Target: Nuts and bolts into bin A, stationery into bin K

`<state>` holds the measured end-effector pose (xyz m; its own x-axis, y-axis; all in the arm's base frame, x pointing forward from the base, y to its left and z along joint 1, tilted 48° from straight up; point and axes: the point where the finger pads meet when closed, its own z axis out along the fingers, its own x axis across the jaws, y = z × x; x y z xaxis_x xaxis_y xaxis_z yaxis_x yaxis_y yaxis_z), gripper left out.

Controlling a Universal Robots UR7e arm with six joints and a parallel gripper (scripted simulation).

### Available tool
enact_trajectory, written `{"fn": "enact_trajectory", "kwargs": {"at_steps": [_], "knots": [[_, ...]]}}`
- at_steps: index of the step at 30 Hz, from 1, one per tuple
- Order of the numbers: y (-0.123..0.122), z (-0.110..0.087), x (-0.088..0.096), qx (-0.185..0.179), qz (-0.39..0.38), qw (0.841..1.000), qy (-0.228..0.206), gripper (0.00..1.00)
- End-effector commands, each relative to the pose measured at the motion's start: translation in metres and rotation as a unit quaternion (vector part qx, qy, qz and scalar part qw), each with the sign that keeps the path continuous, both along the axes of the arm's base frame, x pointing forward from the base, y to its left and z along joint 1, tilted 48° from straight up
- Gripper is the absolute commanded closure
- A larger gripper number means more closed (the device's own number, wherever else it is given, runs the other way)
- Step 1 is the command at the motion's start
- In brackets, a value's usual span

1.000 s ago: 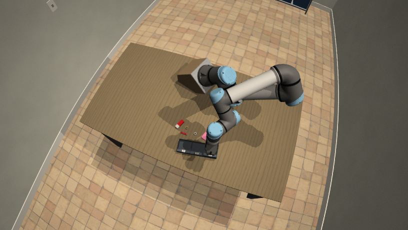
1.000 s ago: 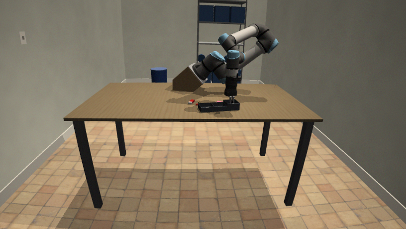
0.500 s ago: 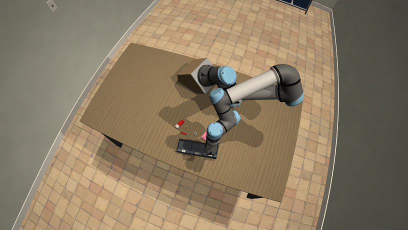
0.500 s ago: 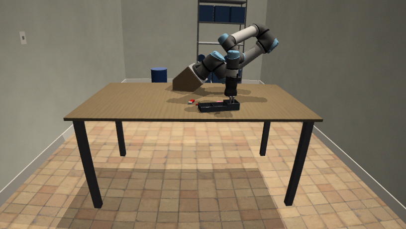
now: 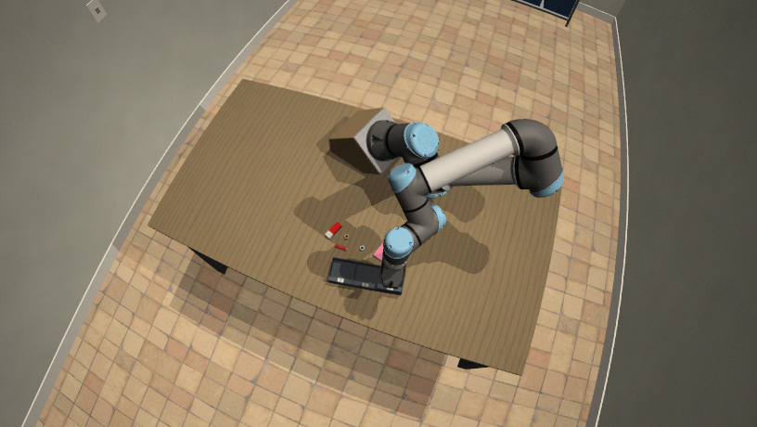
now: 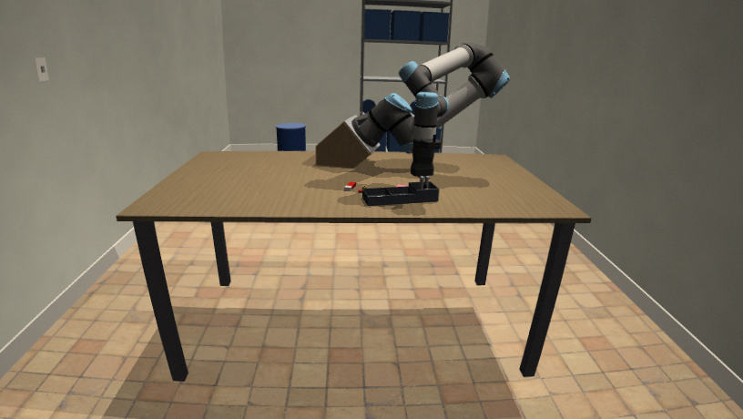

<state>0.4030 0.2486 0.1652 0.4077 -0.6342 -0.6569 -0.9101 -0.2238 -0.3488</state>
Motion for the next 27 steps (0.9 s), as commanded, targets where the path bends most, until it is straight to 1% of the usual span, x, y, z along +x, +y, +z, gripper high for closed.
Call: {"fn": "enact_trajectory", "kwargs": {"at_steps": [1, 12, 27], "knots": [[0.0, 0.0, 0.0, 0.0, 0.0, 1.0, 0.0, 0.69], [0.0, 0.0, 0.0, 0.0, 0.0, 1.0, 0.0, 0.69], [-0.013, 0.012, -0.001, 0.0, 0.0, 1.0, 0.0, 0.69]]}}
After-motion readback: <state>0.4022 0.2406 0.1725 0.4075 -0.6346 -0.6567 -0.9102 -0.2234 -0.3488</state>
